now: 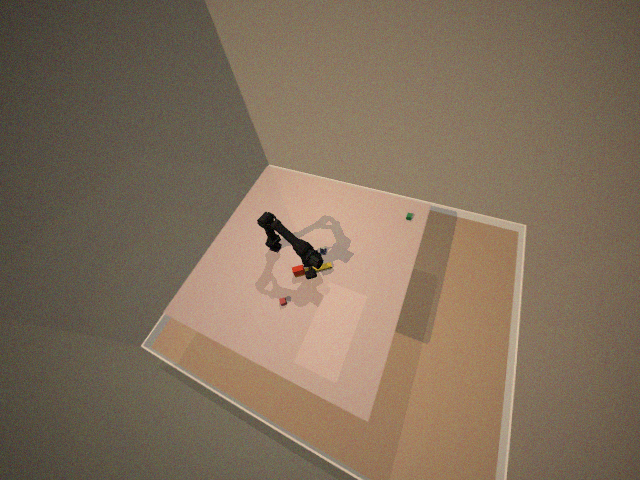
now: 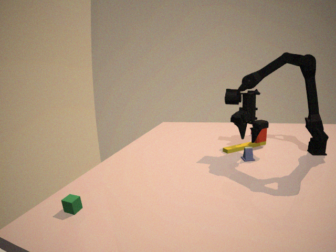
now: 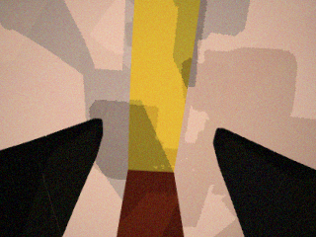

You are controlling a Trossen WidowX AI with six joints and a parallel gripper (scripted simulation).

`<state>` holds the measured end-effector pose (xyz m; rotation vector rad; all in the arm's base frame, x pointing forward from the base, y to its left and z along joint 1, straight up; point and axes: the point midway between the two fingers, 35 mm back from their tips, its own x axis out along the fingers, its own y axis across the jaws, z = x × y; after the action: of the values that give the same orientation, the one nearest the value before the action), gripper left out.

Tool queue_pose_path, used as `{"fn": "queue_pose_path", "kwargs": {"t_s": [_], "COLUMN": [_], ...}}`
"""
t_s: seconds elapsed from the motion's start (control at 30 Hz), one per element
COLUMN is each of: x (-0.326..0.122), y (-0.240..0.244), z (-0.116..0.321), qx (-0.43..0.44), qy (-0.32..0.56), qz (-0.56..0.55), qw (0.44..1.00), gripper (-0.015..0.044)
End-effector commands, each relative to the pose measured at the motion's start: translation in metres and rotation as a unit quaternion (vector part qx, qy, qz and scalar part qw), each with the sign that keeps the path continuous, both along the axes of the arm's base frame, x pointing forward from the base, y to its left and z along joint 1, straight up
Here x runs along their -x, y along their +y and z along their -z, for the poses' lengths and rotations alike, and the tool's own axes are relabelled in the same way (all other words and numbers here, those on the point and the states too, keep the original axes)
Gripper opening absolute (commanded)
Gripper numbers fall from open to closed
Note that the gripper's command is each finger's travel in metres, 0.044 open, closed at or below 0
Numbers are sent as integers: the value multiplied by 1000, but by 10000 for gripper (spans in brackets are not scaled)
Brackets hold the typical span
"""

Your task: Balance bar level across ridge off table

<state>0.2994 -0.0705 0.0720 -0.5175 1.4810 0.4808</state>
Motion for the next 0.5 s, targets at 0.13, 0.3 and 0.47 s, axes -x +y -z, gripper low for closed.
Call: {"fn": "queue_pose_path", "kwargs": {"t_s": [0.13, 0.3, 0.47], "x": [1, 1, 1], "y": [1, 1, 1], "z": [14, 22, 23], "qx": [-2, -2, -2], "qy": [3, 3, 3], "qz": [-2, -2, -2], "qw": [1000, 1000, 1000], "gripper": [315, 315, 315]}}
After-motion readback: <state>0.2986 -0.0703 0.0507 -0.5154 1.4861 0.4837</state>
